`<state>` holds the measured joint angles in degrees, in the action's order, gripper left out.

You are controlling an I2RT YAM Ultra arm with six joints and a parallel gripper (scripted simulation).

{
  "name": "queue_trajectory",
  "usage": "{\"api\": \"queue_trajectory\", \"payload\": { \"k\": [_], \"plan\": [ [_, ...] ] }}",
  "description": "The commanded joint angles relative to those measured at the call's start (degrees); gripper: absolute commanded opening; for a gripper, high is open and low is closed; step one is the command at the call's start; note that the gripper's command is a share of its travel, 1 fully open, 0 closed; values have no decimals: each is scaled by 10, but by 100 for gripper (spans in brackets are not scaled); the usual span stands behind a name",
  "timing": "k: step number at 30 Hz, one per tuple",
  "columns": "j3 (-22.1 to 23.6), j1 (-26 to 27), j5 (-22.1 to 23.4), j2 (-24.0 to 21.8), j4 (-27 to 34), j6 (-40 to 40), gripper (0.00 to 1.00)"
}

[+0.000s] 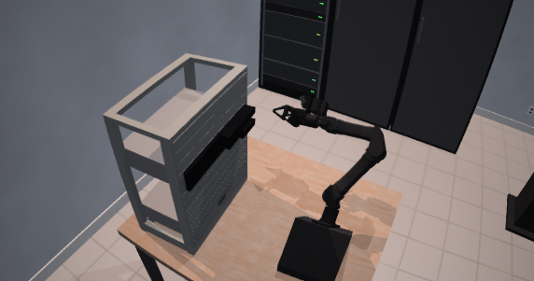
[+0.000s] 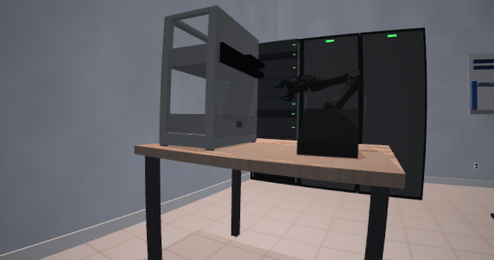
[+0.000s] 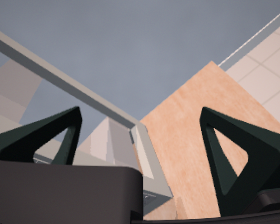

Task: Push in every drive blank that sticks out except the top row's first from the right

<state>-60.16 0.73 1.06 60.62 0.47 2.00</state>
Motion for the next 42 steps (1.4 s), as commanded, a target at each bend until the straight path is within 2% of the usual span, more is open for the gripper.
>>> {"api": "queue_trajectory", "payload": {
  "k": [1, 15, 22, 26, 30, 32, 33, 39, 42],
  "plan": [
    [11, -12, -10, -14, -6, -18, 100],
    [16, -16, -16, -18, -2, -26, 100],
    [54, -63, -50, -53, 5, -60, 100],
    [95, -122, -94, -91, 7, -98, 100],
    [141, -204, -154, -133, -5, -148, 100],
    [141, -204, -154, -133, -5, -148, 100],
    [156, -240, -188, -145, -11, -162, 100],
    [220, -395, -305, -185, -27, -240, 100],
    [251, -491, -382, -173, -49, -277, 100]
  ]
}}
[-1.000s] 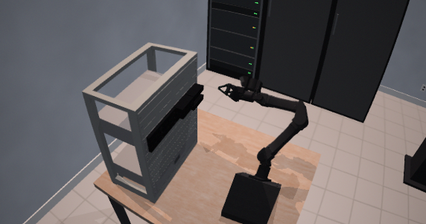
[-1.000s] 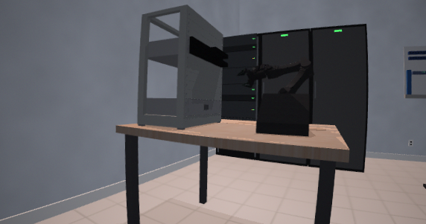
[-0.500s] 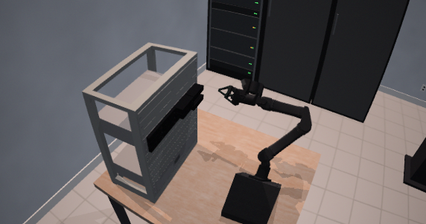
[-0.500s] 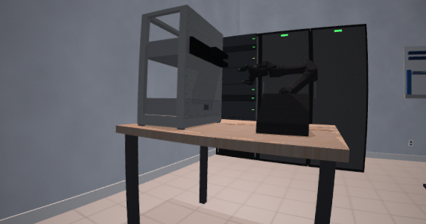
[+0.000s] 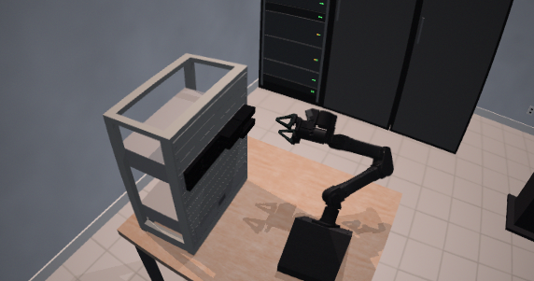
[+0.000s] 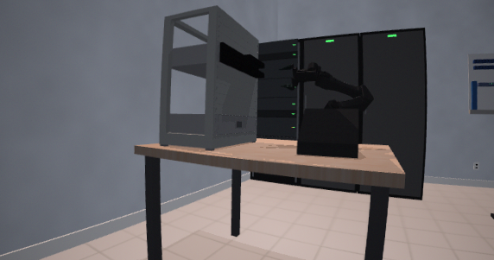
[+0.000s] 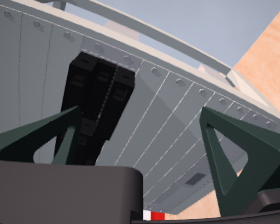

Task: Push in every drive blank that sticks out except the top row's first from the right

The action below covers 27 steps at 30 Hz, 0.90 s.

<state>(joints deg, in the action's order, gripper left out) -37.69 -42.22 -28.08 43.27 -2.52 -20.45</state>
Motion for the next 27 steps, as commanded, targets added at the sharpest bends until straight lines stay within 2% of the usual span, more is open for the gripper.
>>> {"api": "queue_trajectory", "payload": {
  "k": [1, 5, 7, 8, 15, 20, 27],
  "plan": [
    [36, -92, -115, 0, -28, -66, 100],
    [71, -212, -213, 17, -72, -127, 100],
    [71, -212, -213, 17, -72, -127, 100],
    [72, -253, -264, 35, -95, -145, 100],
    [100, -389, -380, 131, -197, -237, 100],
    [100, -432, -426, 188, -248, -272, 100],
    [103, -442, -443, 211, -289, -259, 100]
  ]
}}
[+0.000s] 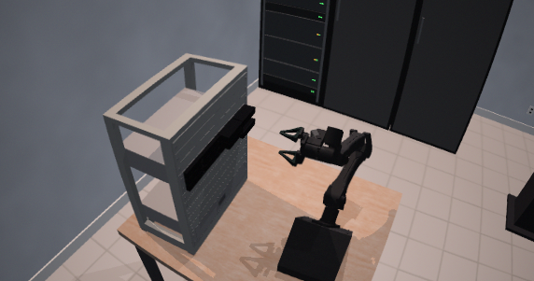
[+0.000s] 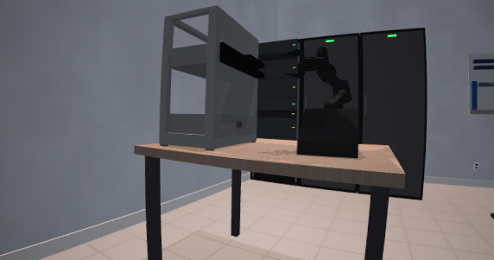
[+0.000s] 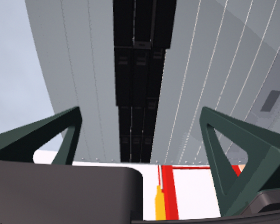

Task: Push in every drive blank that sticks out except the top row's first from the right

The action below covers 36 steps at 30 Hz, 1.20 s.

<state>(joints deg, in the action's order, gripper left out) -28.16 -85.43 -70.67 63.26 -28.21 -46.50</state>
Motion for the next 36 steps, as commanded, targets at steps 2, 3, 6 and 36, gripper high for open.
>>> {"api": "queue_trajectory", "payload": {
  "k": [2, 3, 6, 36],
  "plan": [
    [9, -10, -17, 12, -40, 6, 100],
    [10, -10, -18, 7, -44, 8, 100],
    [6, -10, -18, 5, -51, 12, 100],
    [-70, 145, 132, 212, -203, 25, 100]
  ]
}}
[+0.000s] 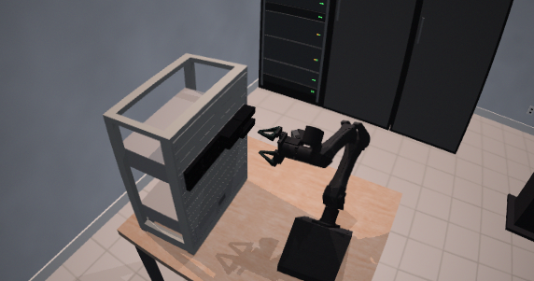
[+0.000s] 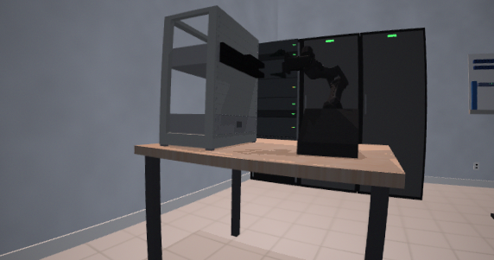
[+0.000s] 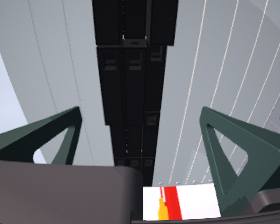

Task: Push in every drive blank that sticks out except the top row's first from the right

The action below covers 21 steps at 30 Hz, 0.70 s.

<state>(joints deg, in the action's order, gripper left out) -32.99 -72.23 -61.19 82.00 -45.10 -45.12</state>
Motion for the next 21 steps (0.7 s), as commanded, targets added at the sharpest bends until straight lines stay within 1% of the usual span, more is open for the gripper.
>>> {"api": "queue_trajectory", "payload": {
  "k": [1, 5, 6, 7, 12, 13, 21],
  "plan": [
    [-26, 17, 41, 33, -39, 12, 100],
    [-32, 19, 46, 45, -48, 14, 100],
    [-31, 15, 47, 31, -49, 15, 100],
    [-31, 15, 47, 27, -49, 15, 100],
    [-31, 16, 47, 28, -50, 14, 100],
    [-28, 16, 47, 29, -37, 15, 100],
    [-28, 16, 47, 29, -36, 15, 100]
  ]
}}
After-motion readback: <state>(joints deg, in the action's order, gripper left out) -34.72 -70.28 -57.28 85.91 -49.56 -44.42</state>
